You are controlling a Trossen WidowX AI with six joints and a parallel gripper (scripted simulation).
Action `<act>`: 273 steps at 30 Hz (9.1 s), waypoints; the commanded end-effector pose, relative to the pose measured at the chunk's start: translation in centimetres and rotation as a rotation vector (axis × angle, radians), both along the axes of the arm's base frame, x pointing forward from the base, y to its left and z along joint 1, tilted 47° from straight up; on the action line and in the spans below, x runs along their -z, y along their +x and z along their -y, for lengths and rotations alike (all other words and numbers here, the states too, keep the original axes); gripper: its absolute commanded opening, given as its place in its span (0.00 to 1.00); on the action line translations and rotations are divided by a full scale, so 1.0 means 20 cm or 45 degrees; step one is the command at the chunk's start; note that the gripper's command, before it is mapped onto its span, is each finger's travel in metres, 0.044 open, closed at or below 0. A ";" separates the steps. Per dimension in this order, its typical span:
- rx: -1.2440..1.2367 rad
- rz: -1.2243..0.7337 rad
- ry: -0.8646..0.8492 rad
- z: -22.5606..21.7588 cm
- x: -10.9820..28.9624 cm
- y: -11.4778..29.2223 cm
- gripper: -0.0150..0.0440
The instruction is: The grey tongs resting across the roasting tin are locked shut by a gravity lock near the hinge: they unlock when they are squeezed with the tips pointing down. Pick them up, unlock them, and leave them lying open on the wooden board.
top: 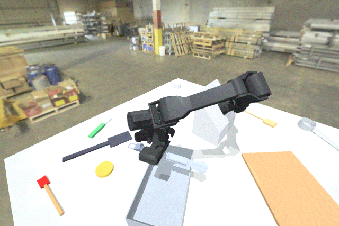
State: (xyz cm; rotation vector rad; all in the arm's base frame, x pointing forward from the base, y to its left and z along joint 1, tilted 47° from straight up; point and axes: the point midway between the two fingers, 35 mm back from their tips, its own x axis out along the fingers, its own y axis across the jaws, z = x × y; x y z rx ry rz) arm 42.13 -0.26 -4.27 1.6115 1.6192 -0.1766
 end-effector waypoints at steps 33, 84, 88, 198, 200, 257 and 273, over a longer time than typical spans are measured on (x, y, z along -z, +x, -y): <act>-0.481 0.189 -0.132 -0.24 -0.36 -0.03 0.00; -1.632 1.527 -0.244 -1.15 -1.42 -0.73 0.00; -1.722 1.651 -0.241 -1.21 -1.50 -0.84 0.00; -0.717 2.990 -0.045 -1.03 -1.88 -1.39 0.00; -0.717 2.990 -0.045 -1.03 -1.88 -1.39 0.00; -1.461 2.567 -0.244 -1.31 -1.87 -1.24 0.00; -1.840 2.398 -0.250 -1.34 -1.82 -1.31 0.00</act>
